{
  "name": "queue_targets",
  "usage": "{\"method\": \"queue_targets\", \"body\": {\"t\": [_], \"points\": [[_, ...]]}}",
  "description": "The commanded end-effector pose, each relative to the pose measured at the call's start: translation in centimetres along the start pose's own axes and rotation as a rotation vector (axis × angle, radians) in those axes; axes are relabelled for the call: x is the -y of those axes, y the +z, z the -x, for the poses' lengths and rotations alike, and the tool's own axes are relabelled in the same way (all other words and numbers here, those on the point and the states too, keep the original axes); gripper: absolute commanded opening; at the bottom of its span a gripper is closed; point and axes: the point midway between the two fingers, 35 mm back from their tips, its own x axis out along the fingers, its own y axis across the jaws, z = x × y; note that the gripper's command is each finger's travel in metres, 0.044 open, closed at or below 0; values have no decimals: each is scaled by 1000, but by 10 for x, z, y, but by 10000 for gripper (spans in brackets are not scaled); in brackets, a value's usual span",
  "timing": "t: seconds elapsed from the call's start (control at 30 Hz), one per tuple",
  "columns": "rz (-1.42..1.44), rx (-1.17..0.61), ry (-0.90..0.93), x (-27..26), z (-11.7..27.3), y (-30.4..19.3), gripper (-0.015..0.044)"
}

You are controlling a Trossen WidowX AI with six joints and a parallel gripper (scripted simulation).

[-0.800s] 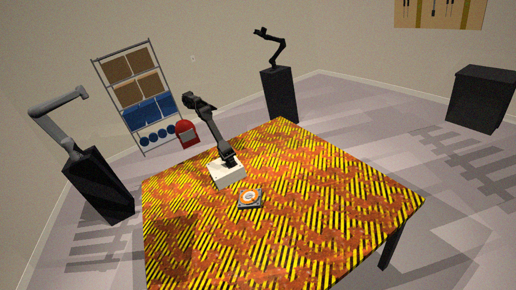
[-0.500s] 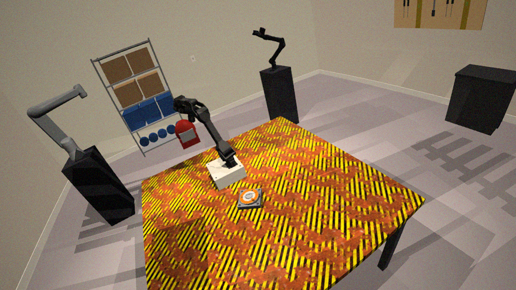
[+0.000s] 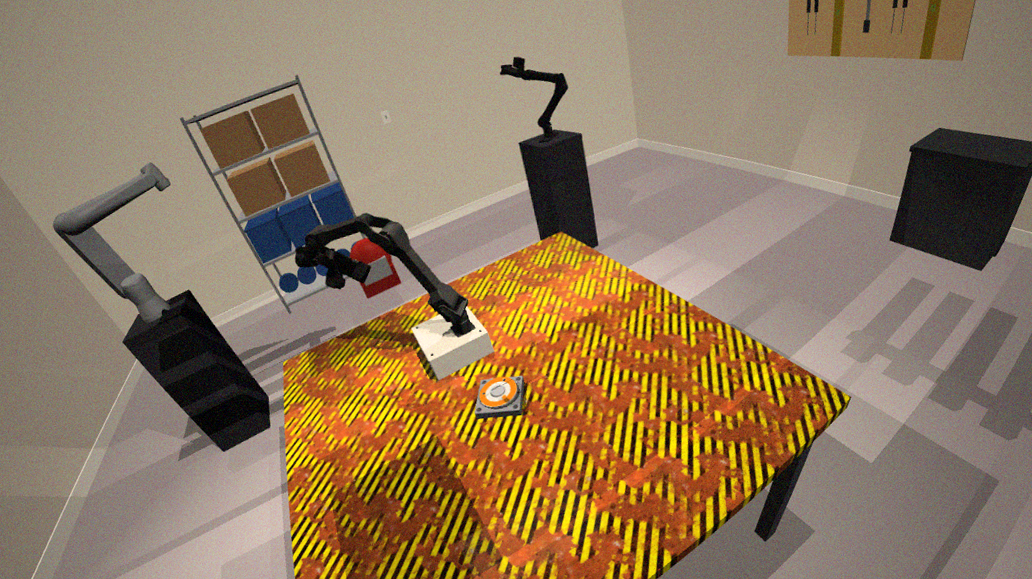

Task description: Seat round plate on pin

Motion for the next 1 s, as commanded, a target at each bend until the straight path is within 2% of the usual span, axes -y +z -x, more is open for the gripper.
{"method": "queue_targets", "body": {"t": [0.0,0.23,0.3,0.5,0.6,0.77,0.83,0.97], "points": [[33,90,-53,-13,30,47,0],[126,288,-141,-67,97,142,0],[138,308,-148,-74,104,151,0],[256,479,-184,-157,161,213,0],[285,518,-186,-181,173,225,0],[394,638,-176,-270,208,249,0],[410,654,-173,-283,212,250,0],[510,733,-153,-358,230,251,0]]}}
